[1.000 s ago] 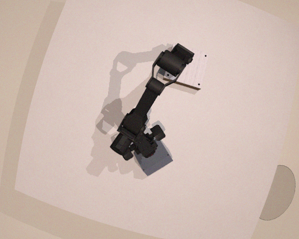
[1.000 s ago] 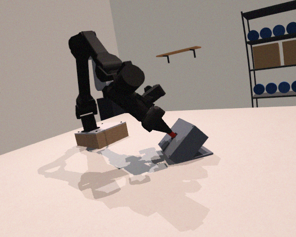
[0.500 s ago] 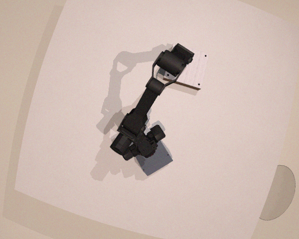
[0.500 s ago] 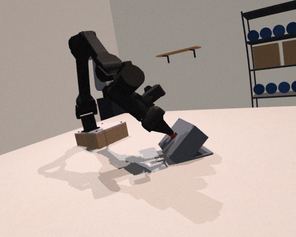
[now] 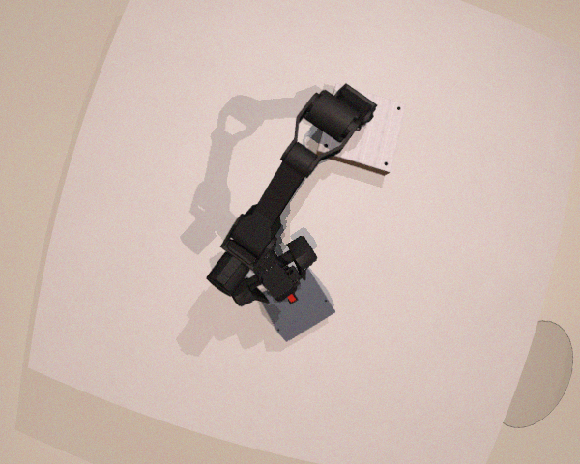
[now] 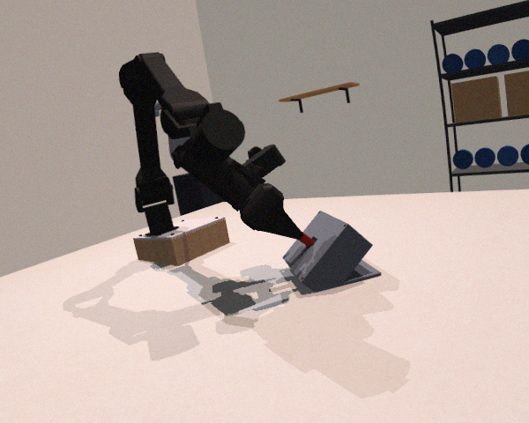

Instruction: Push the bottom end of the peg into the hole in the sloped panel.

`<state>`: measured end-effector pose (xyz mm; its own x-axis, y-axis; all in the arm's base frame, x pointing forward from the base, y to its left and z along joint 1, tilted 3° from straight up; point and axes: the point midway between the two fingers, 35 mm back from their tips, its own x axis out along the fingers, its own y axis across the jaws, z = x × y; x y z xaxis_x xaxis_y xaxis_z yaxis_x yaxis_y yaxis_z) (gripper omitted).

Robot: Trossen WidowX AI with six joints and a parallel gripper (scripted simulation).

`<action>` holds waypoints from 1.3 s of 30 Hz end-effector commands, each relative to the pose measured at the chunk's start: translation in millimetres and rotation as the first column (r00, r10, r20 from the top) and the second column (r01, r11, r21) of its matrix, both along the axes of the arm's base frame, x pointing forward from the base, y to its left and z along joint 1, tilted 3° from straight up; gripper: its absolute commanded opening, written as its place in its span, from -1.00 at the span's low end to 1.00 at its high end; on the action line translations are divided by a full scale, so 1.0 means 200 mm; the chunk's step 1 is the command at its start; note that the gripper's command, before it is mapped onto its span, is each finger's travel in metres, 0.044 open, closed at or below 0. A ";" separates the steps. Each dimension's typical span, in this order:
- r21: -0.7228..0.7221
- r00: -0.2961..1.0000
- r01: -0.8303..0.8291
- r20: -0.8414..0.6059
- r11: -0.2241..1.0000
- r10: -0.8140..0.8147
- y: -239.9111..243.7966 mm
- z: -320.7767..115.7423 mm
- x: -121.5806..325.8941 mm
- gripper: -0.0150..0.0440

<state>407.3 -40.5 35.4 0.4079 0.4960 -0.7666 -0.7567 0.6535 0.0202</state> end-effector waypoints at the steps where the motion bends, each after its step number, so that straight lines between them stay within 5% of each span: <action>1: 0.001 1.000 -0.003 0.013 1.000 0.003 -0.02 0.05 0.00 1.00; 39: 0.000 1.000 0.000 0.006 1.000 0.000 -0.23 0.30 -0.18 1.00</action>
<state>369.9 -86.0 92.3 0.4074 0.4924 -0.7691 -0.7534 0.6572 0.0216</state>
